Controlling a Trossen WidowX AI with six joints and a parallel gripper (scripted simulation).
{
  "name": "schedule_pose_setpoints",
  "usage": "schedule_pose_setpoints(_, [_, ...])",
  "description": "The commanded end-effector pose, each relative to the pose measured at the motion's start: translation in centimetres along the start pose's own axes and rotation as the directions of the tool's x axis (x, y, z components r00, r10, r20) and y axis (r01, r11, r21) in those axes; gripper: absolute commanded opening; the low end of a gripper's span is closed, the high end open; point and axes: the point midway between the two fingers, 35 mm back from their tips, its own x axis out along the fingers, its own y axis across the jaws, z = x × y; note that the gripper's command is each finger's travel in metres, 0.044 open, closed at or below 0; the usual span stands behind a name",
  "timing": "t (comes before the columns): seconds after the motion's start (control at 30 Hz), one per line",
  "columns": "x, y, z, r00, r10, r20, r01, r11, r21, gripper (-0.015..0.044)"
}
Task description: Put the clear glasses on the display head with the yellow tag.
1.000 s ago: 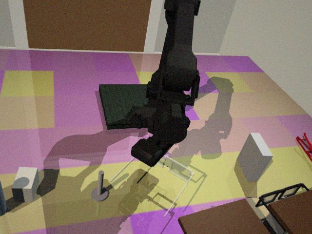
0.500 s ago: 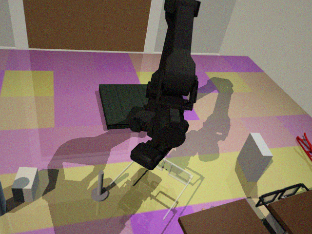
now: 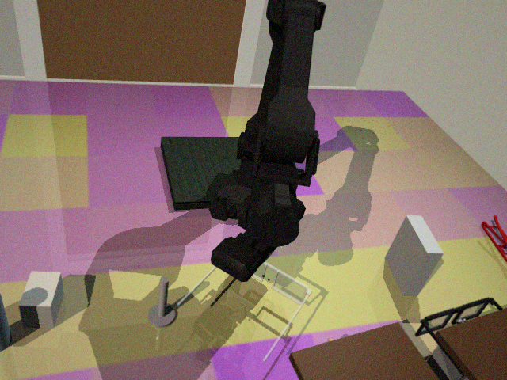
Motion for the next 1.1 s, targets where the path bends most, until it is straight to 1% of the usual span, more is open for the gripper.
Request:
schedule_pose_setpoints(0.0, [0.5, -0.1, 0.1, 1.000, -0.001, 0.004, 0.001, 1.000, 0.004, 0.0000])
schedule_pose_setpoints(1.03, [2.8, -0.4, 0.3, 1.000, -0.001, 0.004, 0.001, 1.000, 0.004, 0.0000])
schedule_pose_setpoints(1.07, [2.5, -0.3, 0.2, 1.000, -0.001, 0.000, 0.001, 1.000, 0.000, 0.0026])
